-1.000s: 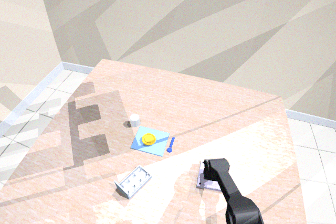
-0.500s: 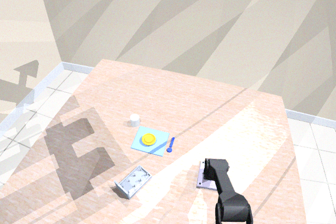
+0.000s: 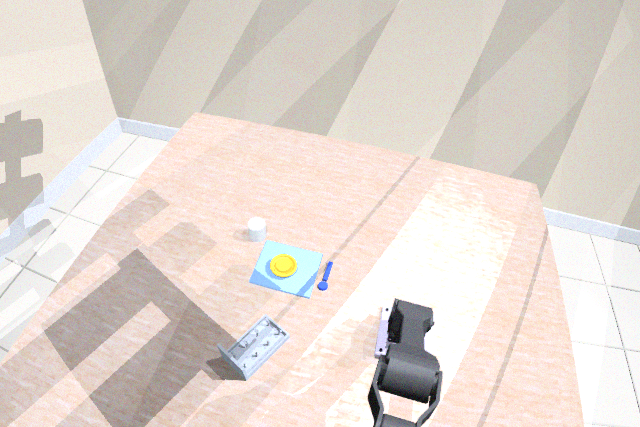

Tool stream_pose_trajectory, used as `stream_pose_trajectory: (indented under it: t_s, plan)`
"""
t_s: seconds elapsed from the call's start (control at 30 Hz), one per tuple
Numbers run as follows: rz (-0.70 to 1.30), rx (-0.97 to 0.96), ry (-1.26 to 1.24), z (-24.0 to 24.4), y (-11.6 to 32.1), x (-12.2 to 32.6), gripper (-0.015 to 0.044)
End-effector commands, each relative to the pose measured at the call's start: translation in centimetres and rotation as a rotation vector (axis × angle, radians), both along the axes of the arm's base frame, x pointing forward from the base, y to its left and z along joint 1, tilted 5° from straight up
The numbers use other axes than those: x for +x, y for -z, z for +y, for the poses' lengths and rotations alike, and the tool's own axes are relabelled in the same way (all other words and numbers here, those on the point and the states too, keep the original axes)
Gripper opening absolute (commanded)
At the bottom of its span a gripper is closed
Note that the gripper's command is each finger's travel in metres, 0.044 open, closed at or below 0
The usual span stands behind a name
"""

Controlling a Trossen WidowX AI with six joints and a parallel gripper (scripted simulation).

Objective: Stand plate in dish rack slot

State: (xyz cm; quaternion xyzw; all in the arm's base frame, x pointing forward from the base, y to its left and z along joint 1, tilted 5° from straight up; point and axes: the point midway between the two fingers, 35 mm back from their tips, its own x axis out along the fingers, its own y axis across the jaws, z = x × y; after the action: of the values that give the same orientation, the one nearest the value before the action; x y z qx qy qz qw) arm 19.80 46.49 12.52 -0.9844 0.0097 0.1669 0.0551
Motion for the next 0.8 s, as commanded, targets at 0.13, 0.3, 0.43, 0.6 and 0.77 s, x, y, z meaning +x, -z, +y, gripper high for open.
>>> stream_pose_trajectory:
  t_s: [0.13,0.3,0.43,0.6,0.77]
  plan:
    - [0.08,0.104,0.144,-3.6,-1.1,5.2,0.04]
    - [0.123,0.168,0.243,-6.3,-1.7,8.3,0.04]
    - [0.16,0.231,0.327,-8.6,-2.0,10.5,0.04]
    - [0.202,0.313,0.436,-11.7,-2.4,13.0,0.04]
    - [0.237,0.394,0.544,-14.9,-2.9,15.0,0.04]
